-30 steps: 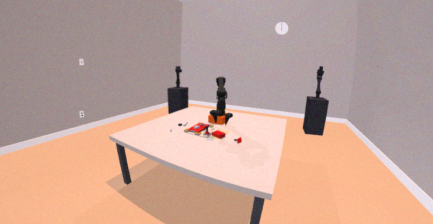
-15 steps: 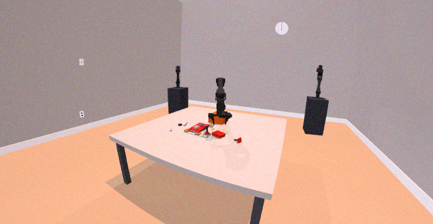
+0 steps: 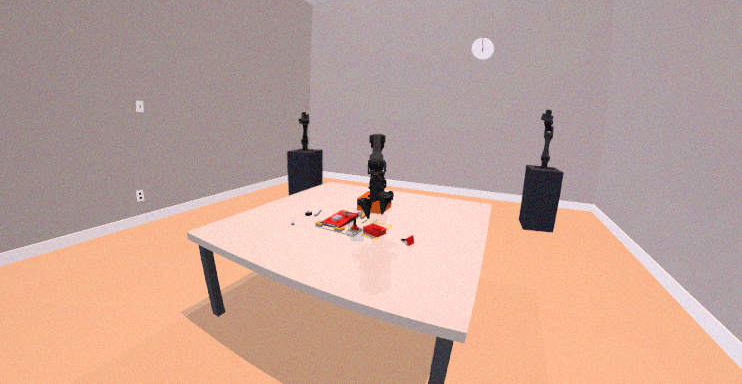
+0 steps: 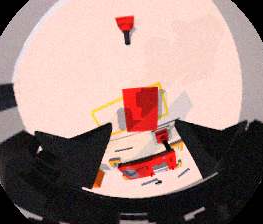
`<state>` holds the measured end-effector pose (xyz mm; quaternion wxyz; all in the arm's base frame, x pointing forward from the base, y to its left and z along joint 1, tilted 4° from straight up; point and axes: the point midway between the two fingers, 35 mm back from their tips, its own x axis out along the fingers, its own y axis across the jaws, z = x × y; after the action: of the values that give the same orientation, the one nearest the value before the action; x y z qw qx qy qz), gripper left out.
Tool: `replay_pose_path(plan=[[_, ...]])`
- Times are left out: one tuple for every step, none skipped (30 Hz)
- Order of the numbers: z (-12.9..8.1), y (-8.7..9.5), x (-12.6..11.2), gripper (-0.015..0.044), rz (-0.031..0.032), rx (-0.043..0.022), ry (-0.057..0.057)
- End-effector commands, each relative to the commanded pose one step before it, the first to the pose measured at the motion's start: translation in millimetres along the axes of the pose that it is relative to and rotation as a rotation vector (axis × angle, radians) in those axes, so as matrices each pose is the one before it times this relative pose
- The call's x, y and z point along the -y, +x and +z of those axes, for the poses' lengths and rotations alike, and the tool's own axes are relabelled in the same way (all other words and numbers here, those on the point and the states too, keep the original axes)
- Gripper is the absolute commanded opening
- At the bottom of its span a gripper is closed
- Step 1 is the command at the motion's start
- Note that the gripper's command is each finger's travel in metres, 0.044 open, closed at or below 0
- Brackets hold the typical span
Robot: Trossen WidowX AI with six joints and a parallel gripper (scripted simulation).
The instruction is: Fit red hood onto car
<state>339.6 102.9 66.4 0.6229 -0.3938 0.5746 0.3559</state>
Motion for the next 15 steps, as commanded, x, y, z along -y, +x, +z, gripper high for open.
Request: replay_pose_path(plan=[[0.82,0.19,0.68,0.044,-0.00009,0.00478,-0.0429],[0.75,-0.02,1.32,0.044,-0.0001,0.00005,0.0],[0.75,-0.01,1.32,0.044,-0.0001,0.00005,0.0],[0.01,0.15,0.01,0.044,0.0,0.0,0.0],[0.02,0.3,0.02,0.044,0.0,0.0,0.0],[0.02,0.46,0.03,0.044,0.0,0.0,0.0],[0.03,0.6,0.04,0.044,0.0,0.0,0.0],[0.04,0.75,0.04,0.044,0.0,0.0,0.0],[0.04,0.87,0.05,0.044,0.0,0.0,0.0],[0.04,0.92,0.05,0.044,0.0,0.0,0.0],[0.04,0.92,0.05,0.044,0.0,0.0,0.0],[0.04,0.92,0.04,0.044,0.0,0.0,0.0],[0.04,0.92,0.04,0.044,0.0,0.0,0.0],[0.03,0.92,0.04,0.044,0.0,0.0,0.0],[0.03,0.92,0.04,0.044,0.0,0.0,0.0]])
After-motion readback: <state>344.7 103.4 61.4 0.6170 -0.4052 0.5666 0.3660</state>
